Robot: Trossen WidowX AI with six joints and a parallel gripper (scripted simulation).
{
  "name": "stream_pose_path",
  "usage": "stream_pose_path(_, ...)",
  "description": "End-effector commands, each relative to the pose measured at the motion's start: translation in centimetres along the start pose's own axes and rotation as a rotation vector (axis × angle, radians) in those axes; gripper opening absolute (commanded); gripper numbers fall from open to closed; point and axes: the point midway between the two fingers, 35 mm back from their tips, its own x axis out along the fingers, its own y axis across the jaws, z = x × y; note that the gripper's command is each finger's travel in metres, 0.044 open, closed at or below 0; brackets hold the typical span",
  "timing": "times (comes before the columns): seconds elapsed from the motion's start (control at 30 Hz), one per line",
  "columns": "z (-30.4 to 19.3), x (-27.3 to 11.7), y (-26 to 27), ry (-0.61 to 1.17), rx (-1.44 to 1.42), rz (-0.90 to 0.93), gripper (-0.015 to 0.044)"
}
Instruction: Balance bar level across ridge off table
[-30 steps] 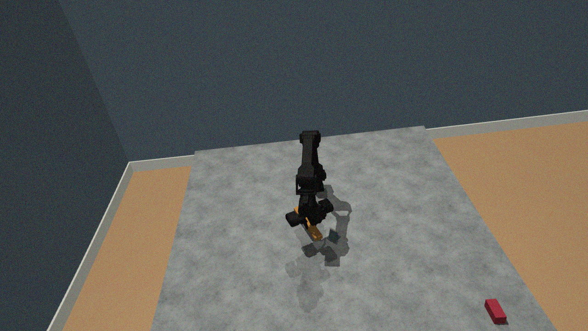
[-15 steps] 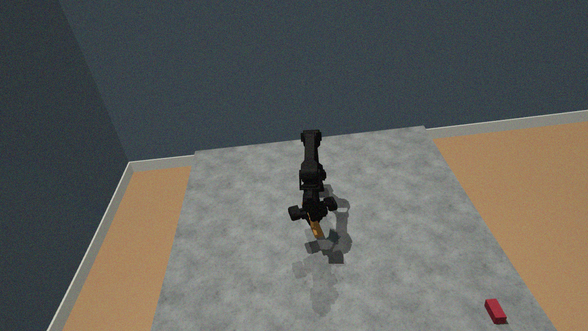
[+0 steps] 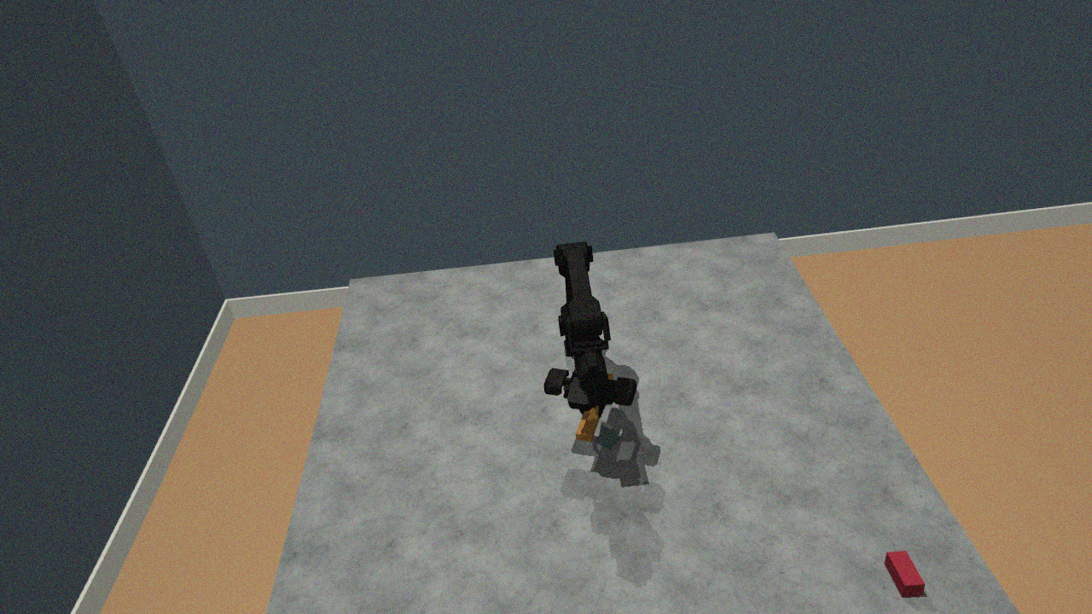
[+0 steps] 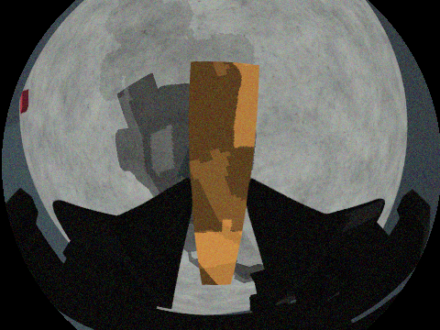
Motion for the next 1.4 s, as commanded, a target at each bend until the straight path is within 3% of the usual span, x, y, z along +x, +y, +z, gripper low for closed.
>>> stream_pose_path(0.0,0.0,-0.1,1.2,-0.002,0.179,0.005,0.0)
stream_pose_path(0.1,-0.1,-0.2,1.7,-0.001,0.297,0.006,0.0)
stream_pose_path(1.37,-0.5,4.2,1.2,-0.001,0.432,0.005,0.0)
